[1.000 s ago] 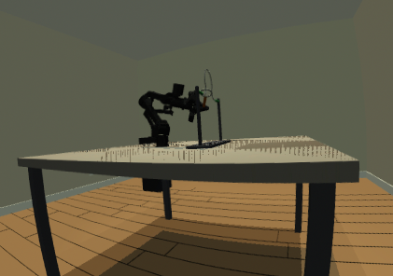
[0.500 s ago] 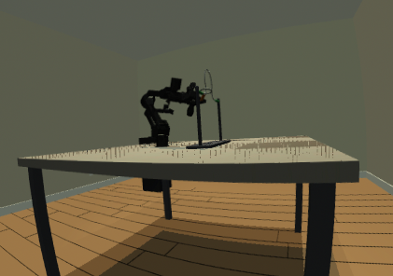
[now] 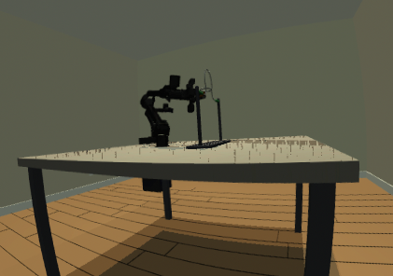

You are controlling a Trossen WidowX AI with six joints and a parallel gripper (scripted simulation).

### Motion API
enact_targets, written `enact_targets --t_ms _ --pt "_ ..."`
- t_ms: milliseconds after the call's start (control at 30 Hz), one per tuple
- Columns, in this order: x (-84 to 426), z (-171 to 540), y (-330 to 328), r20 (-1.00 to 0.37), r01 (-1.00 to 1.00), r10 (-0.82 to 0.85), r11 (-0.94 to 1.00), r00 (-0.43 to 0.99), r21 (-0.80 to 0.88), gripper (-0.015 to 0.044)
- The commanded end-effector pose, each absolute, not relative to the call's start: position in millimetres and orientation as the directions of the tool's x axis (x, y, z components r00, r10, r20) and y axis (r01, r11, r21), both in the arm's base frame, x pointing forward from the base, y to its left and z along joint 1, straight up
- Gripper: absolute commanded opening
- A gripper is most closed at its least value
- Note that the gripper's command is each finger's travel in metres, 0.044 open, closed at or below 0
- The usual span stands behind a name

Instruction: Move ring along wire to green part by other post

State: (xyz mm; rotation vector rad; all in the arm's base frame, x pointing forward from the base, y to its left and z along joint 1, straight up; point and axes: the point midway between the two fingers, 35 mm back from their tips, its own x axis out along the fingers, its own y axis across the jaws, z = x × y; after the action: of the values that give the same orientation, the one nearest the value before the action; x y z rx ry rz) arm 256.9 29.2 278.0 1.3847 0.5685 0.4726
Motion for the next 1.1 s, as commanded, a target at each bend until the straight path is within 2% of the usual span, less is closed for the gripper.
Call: enact_targets --t_ms 0,633,1067 --pt "255.8 289.2 30.8 -0.068 0.016 0.628 0.088 0.775 0.996 -0.0150" --pt "255.7 330.8 27.2 0.046 0.061 0.635 -0.146 0.771 0.987 -0.0150" --pt "256.0 347.8 21.6 0.055 0.084 0.637 -0.185 0.769 0.979 -0.0150"
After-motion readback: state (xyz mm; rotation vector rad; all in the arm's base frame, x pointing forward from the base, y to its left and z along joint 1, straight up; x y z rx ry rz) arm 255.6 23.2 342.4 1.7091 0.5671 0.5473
